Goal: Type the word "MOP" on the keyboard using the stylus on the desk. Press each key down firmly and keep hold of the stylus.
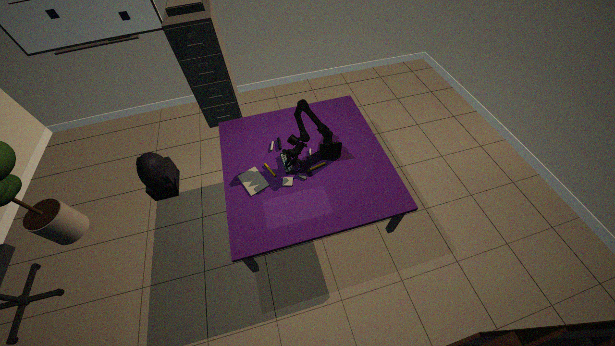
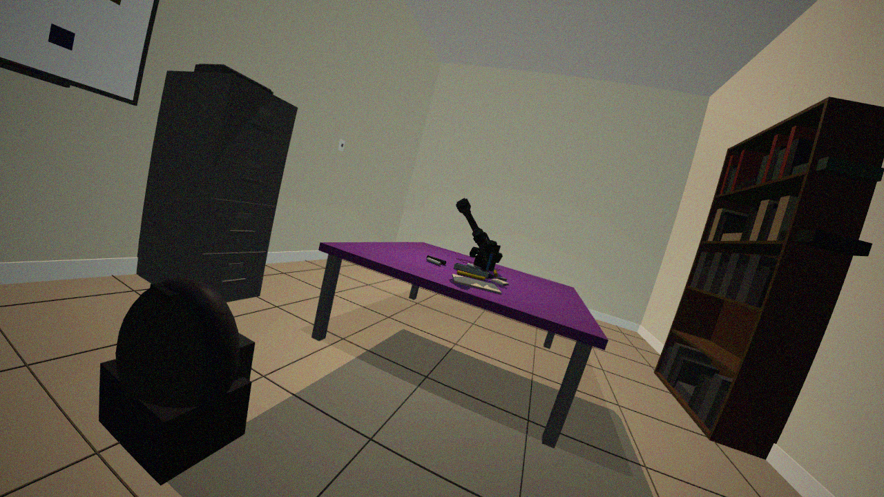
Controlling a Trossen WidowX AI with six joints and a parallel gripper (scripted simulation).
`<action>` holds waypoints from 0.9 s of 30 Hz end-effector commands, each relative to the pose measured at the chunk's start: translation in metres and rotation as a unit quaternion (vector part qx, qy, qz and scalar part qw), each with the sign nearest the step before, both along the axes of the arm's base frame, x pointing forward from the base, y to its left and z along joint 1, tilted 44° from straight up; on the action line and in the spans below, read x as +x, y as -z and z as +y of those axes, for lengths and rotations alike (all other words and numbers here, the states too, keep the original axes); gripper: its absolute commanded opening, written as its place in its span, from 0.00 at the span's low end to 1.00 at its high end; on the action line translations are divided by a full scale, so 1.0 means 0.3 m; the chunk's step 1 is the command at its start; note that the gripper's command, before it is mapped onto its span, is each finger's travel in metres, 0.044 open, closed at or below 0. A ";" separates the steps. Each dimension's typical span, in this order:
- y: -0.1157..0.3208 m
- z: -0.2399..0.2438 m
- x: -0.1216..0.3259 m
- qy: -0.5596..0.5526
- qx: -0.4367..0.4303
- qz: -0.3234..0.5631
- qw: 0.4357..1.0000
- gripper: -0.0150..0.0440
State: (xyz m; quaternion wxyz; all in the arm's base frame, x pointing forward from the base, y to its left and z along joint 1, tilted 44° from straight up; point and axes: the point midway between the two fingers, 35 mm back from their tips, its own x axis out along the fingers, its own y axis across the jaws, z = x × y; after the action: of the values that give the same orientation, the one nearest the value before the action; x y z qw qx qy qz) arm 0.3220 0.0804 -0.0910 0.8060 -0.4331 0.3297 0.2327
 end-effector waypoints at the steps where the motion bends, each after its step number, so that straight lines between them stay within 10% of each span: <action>1: 0.005 -0.004 0.003 -0.002 0.001 -0.002 1.000 0.39; 27: -0.034 0.035 0.003 -0.002 0.001 -0.001 1.000 0.39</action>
State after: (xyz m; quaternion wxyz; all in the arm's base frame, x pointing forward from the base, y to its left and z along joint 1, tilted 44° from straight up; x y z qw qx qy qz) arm 0.3214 0.0825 -0.0891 0.8047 -0.4338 0.3303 0.2348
